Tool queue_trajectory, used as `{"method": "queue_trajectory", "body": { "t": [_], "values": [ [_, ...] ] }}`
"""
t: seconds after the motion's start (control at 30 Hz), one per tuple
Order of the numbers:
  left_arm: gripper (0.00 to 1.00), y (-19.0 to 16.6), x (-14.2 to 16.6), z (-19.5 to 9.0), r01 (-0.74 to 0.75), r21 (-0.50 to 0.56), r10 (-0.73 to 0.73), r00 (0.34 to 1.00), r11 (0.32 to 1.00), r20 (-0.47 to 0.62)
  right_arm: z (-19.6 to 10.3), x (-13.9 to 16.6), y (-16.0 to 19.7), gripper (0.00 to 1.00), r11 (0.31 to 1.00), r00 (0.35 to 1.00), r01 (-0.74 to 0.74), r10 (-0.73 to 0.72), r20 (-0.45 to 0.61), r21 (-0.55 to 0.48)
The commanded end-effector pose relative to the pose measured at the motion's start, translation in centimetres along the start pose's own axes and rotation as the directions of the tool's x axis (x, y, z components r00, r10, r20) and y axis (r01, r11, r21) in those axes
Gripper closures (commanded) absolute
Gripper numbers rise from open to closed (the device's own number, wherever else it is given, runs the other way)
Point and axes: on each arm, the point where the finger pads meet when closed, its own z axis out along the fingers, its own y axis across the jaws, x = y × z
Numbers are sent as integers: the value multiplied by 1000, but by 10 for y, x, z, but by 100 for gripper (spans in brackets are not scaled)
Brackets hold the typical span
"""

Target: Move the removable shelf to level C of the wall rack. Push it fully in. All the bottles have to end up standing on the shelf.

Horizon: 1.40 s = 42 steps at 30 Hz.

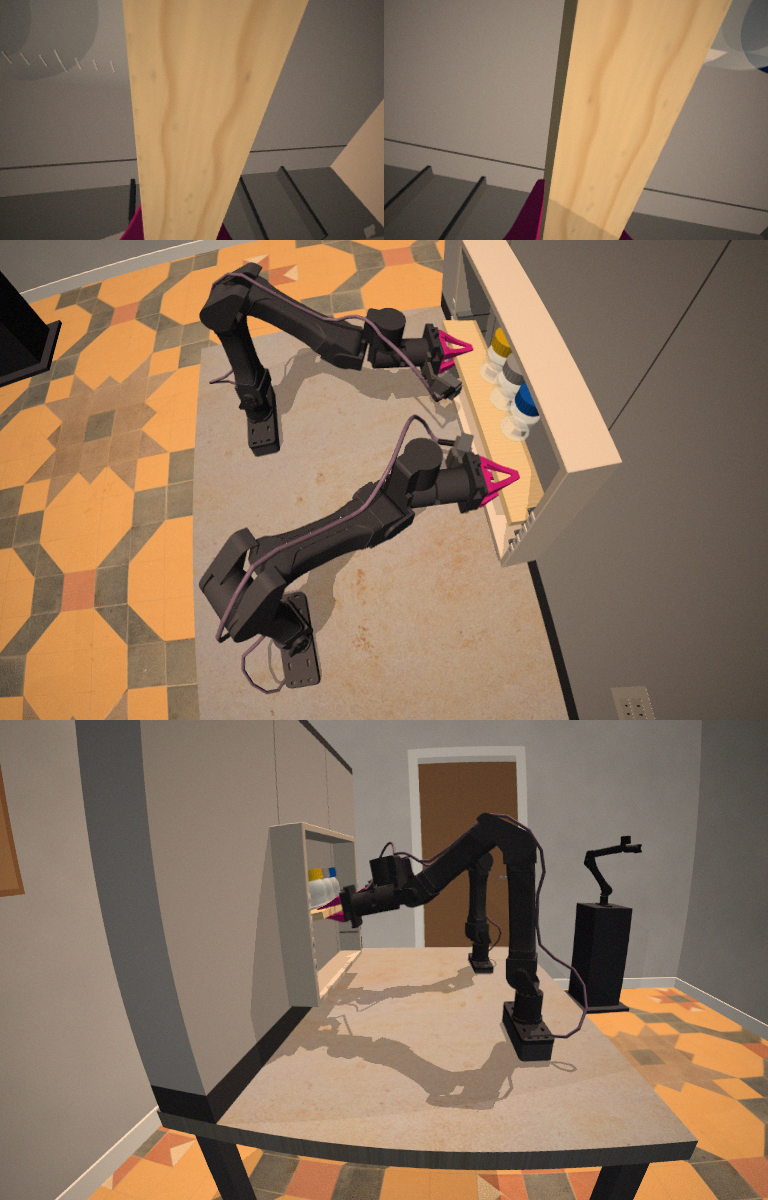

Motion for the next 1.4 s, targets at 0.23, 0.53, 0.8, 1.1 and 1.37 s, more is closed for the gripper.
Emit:
{"method": "queue_trajectory", "body": {
  "t": [0.23,0.53,0.8,1.1,1.37],
  "values": [
    [100,60,4,12,10,-159,-10,1000,987,-4,13,3,-58,100,989,1000,-20,21,-6,148],
    [100,63,4,23,10,-159,-10,1000,987,-4,24,3,-60,100,989,1000,-20,21,-6,148],
    [100,39,3,26,10,-159,-10,1000,987,-4,28,3,-37,100,989,1000,-20,21,-6,148],
    [100,3,3,32,10,-159,-10,1000,987,-4,33,2,-2,100,989,1000,-20,21,-6,148],
    [100,1,3,32,10,-159,-10,1000,987,-4,33,2,-1,100,989,1000,-20,21,-6,148]
  ]
}}
